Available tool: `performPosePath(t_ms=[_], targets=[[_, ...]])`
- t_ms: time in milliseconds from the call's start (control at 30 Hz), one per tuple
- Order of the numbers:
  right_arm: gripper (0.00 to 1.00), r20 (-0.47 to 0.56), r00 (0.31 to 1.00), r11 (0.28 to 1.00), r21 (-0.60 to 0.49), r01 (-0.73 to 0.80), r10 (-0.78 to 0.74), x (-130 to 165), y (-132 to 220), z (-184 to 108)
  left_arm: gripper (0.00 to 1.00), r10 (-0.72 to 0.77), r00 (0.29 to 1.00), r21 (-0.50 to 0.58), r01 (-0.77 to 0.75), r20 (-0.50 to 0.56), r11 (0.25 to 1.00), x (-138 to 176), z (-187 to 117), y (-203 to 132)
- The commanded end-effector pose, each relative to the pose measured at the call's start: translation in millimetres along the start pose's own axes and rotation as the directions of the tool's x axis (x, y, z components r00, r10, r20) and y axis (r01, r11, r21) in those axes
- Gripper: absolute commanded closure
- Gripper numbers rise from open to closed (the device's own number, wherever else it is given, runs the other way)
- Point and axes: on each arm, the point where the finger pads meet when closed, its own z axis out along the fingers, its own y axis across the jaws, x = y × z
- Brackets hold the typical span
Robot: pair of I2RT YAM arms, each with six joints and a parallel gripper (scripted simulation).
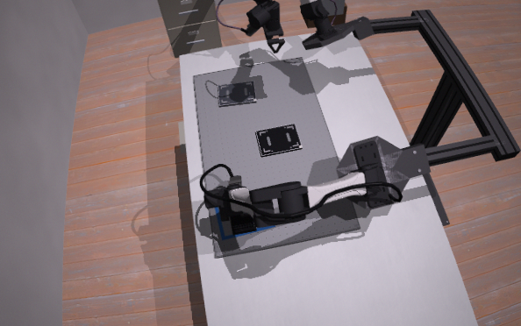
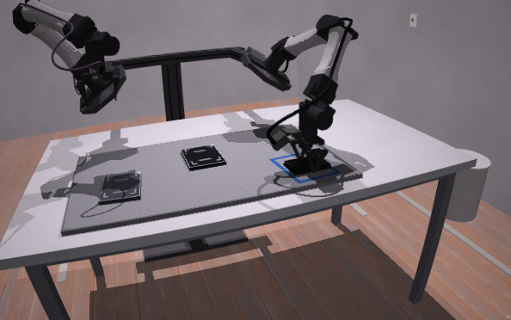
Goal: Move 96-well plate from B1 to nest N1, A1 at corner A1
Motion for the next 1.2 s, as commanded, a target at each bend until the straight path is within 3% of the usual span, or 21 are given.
performPosePath(t_ms=[0, 200, 300, 467, 1167], targets=[[0.0, 0.0, 1.0, 1.0, -0.001, -0.008, 0.008, -0.2, -0.1, -1.7, 0.0, -0.024, 1.0, -0.019, 0.024, 0.011, 1.0, 10.5, -5.6, 12.8], [0.0, 0.0, 1.0, 1.0, -0.001, -0.008, 0.008, -0.2, -0.1, -1.7, 0.0, -0.006, 1.0, -0.016, 0.006, 0.008, 1.0, 0.4, -4.4, 6.9], [0.0, 0.0, 1.0, 1.0, -0.001, -0.008, 0.008, -0.2, -0.1, -1.7, 0.0, -0.027, 1.0, -0.03, 0.027, 0.013, 0.999, 10.6, -12.0, 15.2], [0.0, 0.0, 1.0, 1.0, -0.001, -0.008, 0.008, -0.2, -0.1, -1.7, 0.0, 0.003, 1.0, -0.029, -0.003, 0.024, 1.0, -5.3, -21.4, 8.2], [0.0, 0.0, 1.0, 1.0, -0.001, -0.008, 0.008, -0.2, -0.1, -1.7, 0.0, 0.002, 1.0, -0.031, -0.002, 0.015, 1.0, -4.6, -32.8, 6.3]])
